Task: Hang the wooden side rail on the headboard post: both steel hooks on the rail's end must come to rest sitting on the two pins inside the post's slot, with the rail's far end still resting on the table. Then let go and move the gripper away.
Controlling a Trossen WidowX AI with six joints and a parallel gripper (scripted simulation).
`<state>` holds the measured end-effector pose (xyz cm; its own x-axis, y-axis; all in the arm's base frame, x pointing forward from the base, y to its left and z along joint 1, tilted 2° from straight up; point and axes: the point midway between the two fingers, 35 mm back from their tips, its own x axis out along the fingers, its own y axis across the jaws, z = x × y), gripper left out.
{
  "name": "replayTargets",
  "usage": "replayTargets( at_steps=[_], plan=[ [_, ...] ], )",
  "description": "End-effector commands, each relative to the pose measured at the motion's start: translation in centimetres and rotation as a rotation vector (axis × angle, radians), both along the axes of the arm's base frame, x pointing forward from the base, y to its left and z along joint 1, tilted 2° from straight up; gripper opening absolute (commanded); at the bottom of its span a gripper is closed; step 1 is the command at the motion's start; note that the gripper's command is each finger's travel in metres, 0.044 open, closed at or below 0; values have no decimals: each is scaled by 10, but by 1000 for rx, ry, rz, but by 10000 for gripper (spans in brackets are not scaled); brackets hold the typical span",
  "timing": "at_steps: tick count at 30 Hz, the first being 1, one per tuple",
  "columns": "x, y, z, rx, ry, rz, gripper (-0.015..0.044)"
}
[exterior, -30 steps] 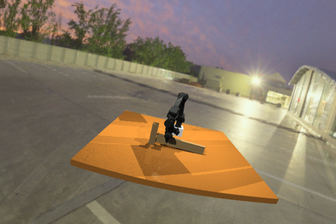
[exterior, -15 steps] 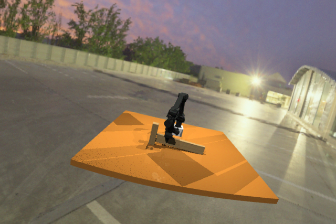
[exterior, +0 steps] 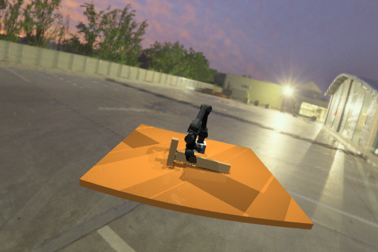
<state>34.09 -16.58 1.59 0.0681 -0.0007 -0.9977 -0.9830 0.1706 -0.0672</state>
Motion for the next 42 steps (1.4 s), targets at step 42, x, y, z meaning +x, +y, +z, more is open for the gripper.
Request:
replayTargets(
  at_steps=[42],
  plan=[
    [1,-1,-7,-5,-3,-1,0]
  ],
)
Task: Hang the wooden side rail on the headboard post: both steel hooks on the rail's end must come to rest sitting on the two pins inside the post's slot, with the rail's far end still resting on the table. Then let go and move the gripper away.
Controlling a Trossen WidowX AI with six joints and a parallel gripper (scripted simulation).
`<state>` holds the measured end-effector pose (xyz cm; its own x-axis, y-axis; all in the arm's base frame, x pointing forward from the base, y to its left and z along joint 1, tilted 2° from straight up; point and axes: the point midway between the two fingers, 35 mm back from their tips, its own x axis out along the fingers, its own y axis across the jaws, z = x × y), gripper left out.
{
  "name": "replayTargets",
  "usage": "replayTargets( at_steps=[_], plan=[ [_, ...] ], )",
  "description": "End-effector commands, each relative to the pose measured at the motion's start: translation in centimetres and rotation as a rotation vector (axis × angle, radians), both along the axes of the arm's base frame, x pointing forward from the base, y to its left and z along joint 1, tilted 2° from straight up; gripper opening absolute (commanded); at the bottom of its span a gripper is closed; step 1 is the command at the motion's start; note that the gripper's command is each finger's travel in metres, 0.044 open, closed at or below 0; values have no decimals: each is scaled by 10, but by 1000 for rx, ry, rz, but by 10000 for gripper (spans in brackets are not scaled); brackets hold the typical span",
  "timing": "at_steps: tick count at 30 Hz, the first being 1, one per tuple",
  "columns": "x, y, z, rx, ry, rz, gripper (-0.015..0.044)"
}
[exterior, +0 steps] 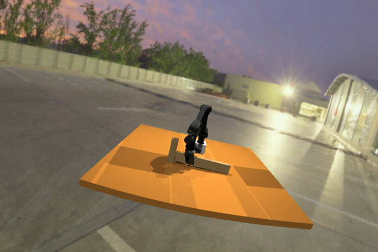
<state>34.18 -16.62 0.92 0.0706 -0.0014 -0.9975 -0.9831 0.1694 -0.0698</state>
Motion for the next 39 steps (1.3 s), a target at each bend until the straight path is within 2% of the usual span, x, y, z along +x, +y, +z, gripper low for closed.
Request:
replayTargets(
  at_steps=[1,21,33,37,39],
  plan=[
    [0,-1,-1,-5,0,-3,0],
    [1,-1,-4,-5,0,-3,0],
    [-1,0,-2,1,2,0,315],
    [-2,0,20,-2,1,-1,420],
    [-3,0,35,-4,0,-2,440]
  ],
)
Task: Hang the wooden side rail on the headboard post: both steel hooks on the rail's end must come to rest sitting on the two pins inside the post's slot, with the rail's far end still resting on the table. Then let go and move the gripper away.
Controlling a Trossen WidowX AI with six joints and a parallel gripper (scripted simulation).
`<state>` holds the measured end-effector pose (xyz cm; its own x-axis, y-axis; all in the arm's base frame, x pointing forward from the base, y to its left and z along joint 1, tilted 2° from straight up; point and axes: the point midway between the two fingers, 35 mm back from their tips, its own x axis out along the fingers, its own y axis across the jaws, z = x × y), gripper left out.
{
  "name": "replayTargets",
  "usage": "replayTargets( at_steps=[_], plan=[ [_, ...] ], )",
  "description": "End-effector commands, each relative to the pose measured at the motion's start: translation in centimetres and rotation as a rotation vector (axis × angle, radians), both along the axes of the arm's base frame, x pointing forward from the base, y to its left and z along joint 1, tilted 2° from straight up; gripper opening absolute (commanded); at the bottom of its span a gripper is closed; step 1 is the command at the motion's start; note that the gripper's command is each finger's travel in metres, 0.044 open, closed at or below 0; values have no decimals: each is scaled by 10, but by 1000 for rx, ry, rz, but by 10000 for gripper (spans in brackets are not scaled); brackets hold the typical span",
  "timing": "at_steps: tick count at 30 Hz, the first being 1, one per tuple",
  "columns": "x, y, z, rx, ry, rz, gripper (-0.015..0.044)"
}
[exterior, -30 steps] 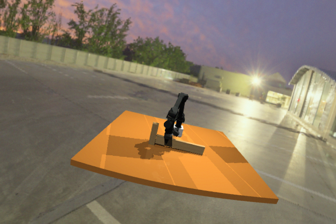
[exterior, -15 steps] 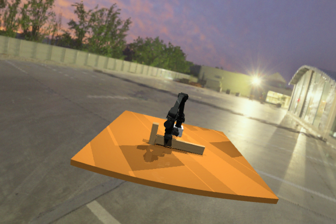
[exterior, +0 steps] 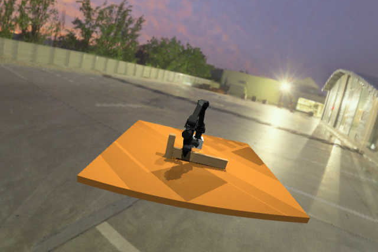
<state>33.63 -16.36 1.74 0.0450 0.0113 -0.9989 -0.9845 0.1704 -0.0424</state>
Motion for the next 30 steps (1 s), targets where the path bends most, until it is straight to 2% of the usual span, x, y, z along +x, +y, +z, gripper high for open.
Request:
replayTargets(
  at_steps=[1,8,13,30],
  plan=[
    [2,-2,29,-17,-26,-2,440],
    [3,0,29,-17,-26,-2,440],
    [7,28,29,-15,-27,-2,440],
    [8,25,27,-9,-20,8,440]
  ],
)
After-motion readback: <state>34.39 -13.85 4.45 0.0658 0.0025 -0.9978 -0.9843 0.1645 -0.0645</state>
